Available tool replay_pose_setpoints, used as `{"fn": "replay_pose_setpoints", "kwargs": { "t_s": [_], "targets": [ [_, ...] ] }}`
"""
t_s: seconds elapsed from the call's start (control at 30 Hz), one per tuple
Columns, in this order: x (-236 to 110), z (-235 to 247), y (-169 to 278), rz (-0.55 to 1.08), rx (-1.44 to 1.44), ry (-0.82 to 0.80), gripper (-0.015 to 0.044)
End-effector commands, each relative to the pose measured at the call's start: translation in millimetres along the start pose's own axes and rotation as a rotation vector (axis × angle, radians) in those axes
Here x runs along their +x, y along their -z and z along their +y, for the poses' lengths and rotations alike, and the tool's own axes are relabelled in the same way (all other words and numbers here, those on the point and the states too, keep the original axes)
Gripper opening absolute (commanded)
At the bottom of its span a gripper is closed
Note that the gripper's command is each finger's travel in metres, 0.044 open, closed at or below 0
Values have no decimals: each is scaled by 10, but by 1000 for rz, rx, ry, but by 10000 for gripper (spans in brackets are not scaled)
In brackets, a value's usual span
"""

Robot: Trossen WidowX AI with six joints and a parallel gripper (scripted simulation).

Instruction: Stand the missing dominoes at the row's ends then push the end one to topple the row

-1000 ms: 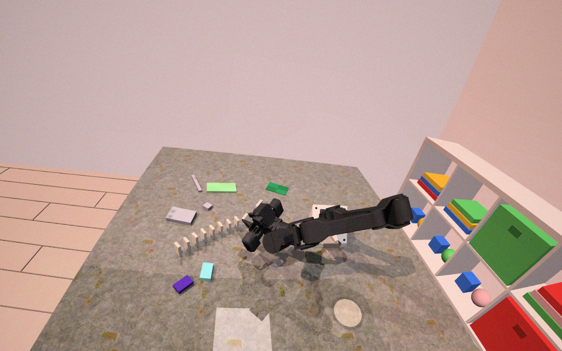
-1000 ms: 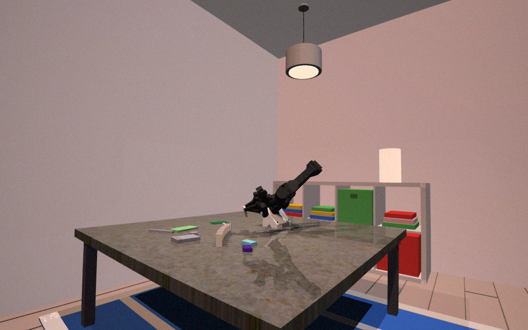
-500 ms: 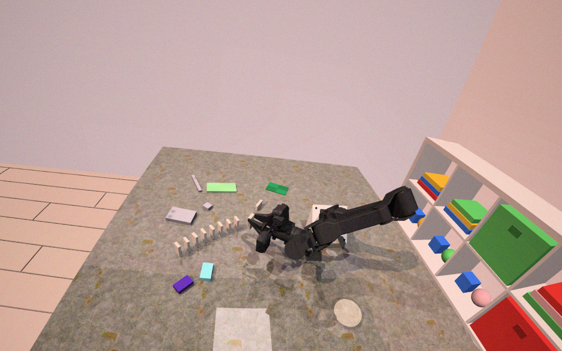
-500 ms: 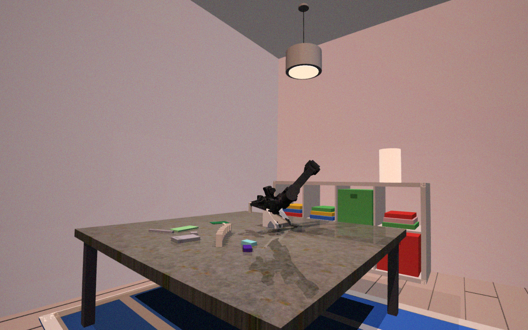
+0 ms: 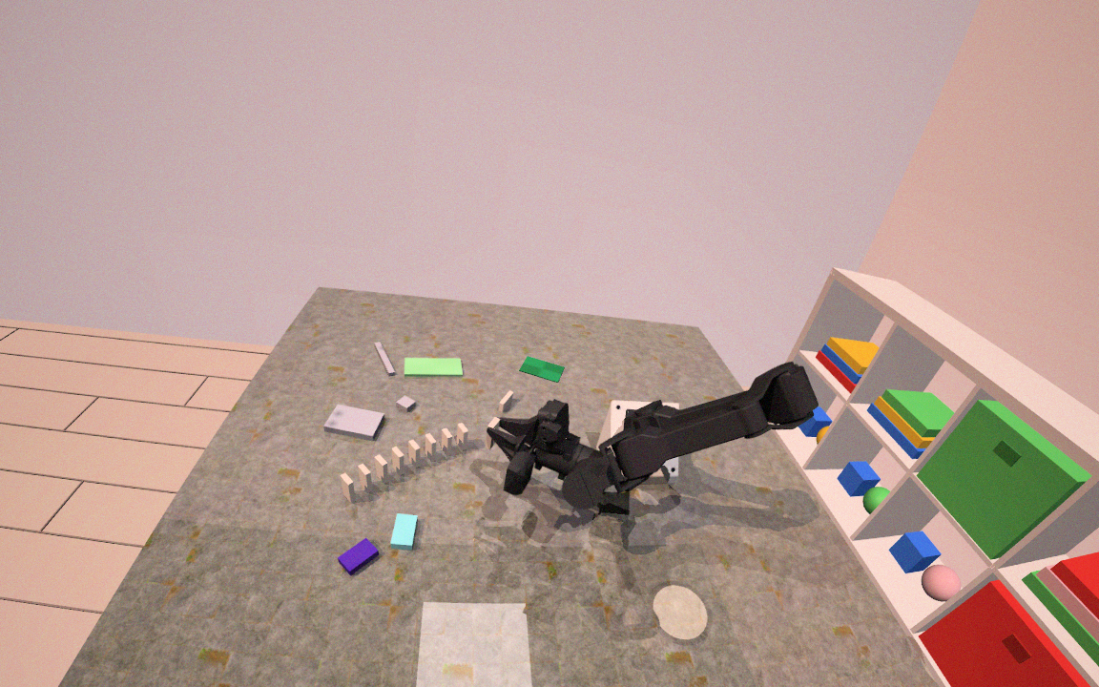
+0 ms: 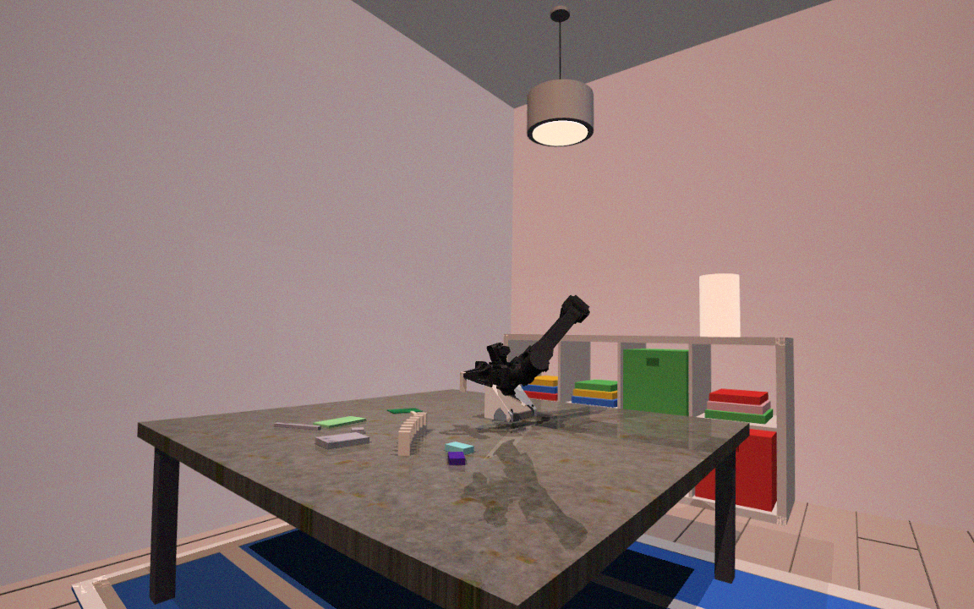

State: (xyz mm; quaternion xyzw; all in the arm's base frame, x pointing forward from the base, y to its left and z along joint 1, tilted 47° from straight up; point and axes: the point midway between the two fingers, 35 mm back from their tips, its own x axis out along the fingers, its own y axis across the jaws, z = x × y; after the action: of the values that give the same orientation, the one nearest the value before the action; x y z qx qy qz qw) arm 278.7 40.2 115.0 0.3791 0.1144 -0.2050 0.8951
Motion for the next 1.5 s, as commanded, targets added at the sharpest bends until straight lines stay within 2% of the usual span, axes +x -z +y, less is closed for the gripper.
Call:
{"fn": "replay_pose_setpoints", "kwargs": {
  "t_s": [0.0,0.2,1.47],
  "targets": [
    [-2,1,-9,-5,7,0,107],
    [6,8,26,-4,7,2,107],
    [54,15,993,6,2,7,107]
  ]
}}
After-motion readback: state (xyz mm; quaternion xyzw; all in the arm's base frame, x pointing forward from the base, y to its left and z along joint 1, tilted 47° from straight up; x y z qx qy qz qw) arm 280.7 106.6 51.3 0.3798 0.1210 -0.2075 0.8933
